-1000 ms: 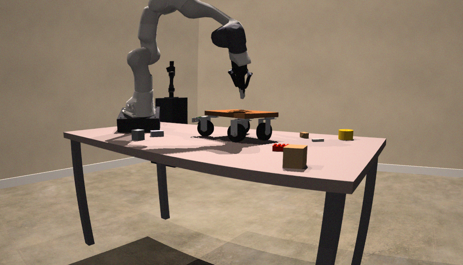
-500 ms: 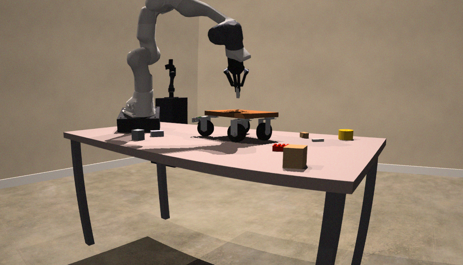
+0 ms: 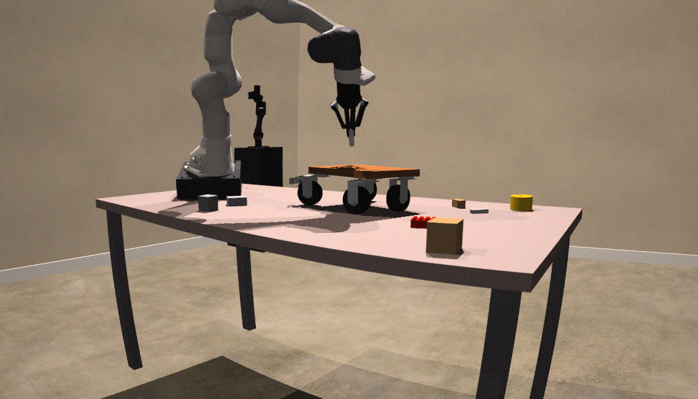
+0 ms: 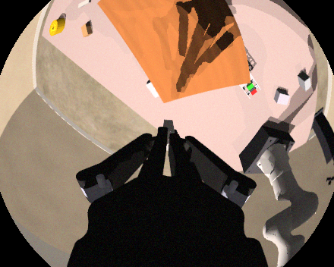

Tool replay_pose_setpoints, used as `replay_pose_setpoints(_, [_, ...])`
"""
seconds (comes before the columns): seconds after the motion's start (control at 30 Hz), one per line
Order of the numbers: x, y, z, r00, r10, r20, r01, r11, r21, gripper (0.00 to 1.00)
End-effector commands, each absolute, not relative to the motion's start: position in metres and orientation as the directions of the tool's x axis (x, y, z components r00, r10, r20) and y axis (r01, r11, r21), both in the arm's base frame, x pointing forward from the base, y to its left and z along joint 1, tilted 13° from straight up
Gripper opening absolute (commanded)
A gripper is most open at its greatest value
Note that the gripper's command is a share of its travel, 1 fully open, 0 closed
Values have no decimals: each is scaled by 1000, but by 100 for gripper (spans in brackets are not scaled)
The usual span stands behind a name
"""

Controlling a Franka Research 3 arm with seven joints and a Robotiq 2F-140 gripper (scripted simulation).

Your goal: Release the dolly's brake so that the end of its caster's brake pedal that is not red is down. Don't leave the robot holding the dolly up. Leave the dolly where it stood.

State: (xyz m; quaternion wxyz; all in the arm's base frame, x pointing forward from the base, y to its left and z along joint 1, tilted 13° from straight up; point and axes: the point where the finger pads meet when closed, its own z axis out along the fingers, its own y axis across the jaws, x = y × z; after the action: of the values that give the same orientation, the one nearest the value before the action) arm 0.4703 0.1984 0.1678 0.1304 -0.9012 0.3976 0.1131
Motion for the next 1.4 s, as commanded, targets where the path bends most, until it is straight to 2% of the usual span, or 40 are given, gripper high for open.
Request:
replay_pose_setpoints(0.0, [470,197,167,744,-603,-289,-662,-726,-187,0])
replay_pose_setpoints(0.03, [460,185,170,846,-482,-229,-526,-826,-204,0])
replay_pose_setpoints(0.2, [460,185,170,851,-473,-226,-517,-831,-206,0])
replay_pose_setpoints(0.23, [451,172,172,912,-368,-179,-401,-893,-205,0])
replay_pose_setpoints(0.3, [451,172,172,931,-326,-165,-356,-911,-209,0])
replay_pose_setpoints(0.47, [451,172,172,931,-326,-165,-356,-911,-209,0])
replay_pose_setpoints(0.5, [443,160,175,972,-201,-119,-222,-955,-198,0])
replay_pose_setpoints(0.7, [443,160,175,980,-167,-110,-186,-962,-199,0])
replay_pose_setpoints(0.73, [435,149,177,996,-49,-74,-61,-982,-179,0])
replay_pose_setpoints(0.77, [435,149,177,998,-22,-67,-33,-983,-178,0])
replay_pose_setpoints(0.93, [435,149,177,998,-3,-62,-14,-984,-179,0])
replay_pose_setpoints(0.97, [427,138,179,993,118,-33,111,-982,-152,0])
replay_pose_setpoints(1.0, [427,138,179,989,144,-28,139,-979,-150,0])
replay_pose_setpoints(1.17, [427,138,179,987,160,-24,155,-977,-149,0])
replay_pose_setpoints(1.2, [420,127,181,960,281,-4,278,-953,-118,0])
replay_pose_setpoints(1.37, [420,127,181,949,316,2,314,-942,-115,0])
